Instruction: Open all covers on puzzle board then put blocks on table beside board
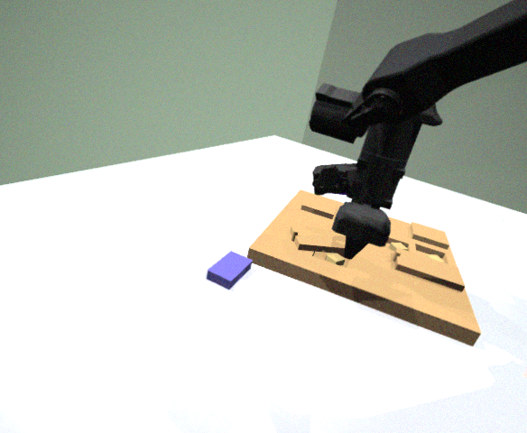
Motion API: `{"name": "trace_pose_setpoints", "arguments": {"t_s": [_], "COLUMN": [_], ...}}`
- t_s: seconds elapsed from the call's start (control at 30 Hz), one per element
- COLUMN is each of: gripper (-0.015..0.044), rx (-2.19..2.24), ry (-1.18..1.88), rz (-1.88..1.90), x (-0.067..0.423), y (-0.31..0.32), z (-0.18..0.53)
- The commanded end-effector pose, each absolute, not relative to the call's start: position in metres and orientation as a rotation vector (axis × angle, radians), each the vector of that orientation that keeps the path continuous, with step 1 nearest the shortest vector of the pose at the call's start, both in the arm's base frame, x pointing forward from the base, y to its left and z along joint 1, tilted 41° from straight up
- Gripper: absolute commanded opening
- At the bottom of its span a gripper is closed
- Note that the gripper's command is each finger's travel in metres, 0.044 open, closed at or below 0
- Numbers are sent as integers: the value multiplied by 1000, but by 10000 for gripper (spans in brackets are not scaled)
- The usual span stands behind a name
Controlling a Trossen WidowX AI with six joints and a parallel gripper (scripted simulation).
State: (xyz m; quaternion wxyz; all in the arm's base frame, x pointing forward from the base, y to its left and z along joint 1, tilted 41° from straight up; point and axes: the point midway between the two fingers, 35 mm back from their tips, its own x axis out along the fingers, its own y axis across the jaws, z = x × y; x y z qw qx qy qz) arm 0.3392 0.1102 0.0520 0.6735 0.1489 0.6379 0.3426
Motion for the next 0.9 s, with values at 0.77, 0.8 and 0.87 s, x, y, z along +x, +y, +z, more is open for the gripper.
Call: {"name": "trace_pose_setpoints", "arguments": {"t_s": [0.77,0.8,0.87], "gripper": [0,0,0], "rx": [329,329,329], "ry": [1428,1428,1428], "rz": [771,771,771], "x": [355,356,358], "y": [91,91,89], "z": [36,36,35]}}
